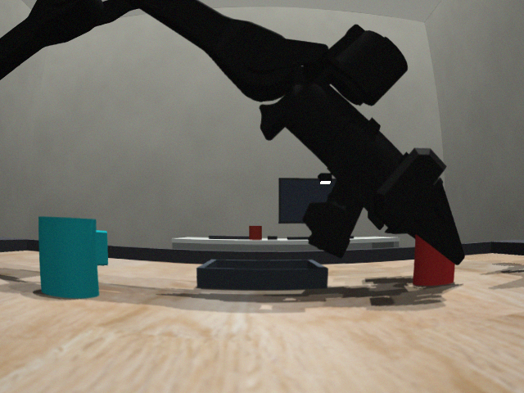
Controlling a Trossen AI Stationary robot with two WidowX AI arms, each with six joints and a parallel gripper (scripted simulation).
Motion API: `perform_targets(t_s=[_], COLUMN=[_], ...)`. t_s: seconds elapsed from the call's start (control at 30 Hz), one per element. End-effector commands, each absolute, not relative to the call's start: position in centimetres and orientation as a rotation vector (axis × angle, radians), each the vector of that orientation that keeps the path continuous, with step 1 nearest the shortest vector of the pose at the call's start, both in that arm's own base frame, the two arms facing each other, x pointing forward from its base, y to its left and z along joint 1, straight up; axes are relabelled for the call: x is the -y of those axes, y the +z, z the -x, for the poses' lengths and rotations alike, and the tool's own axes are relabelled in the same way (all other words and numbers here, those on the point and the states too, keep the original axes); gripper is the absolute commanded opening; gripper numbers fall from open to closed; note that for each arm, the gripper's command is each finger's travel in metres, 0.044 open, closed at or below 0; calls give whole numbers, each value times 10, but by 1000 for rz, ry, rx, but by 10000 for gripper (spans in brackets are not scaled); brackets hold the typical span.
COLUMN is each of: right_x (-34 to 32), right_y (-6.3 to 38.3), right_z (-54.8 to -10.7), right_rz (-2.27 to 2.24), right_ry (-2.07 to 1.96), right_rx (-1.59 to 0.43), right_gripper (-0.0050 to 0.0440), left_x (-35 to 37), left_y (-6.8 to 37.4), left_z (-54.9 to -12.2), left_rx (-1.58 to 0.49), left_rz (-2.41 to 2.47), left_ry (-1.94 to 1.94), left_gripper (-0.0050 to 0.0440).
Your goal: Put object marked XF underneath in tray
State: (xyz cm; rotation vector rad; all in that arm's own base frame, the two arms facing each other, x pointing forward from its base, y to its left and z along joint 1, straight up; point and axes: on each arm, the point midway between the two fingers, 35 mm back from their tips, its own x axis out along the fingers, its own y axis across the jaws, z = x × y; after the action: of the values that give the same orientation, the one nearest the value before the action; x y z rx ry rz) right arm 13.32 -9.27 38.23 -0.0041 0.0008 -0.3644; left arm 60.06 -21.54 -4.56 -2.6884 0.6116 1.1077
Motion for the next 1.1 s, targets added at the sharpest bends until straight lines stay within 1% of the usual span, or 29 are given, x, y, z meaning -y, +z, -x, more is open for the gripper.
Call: perform_targets(t_s=[0.0, 0.07, 0.57, 0.63, 0.8, 1.07], right_x=[92, 92, 92, 92, 92, 92], right_y=[383, 383, 383, 383, 383, 383], right_z=[-133, -133, -133, -133, -133, -133], right_rz=[5, 5, 5, 5, 5, 5], right_ry=[-364, -364, -364, -364, -364, -364], right_rx=[0, 0, 0, 0, 0, 0], right_gripper=[-50, -50, -50, -50, -50, -50], left_x=[219, 219, 218, 218, 217, 217], left_y=[-21, -21, 29, 29, 46, 49], left_z=[-608, -608, -605, -605, -603, -603], left_rx=[-607, -607, -608, -608, -608, -608], left_rz=[2718, 2718, 2720, 2720, 2723, 2724], left_ry=[1056, 1056, 1051, 1051, 1043, 1043], left_gripper=[158, 158, 158, 158, 158, 158])
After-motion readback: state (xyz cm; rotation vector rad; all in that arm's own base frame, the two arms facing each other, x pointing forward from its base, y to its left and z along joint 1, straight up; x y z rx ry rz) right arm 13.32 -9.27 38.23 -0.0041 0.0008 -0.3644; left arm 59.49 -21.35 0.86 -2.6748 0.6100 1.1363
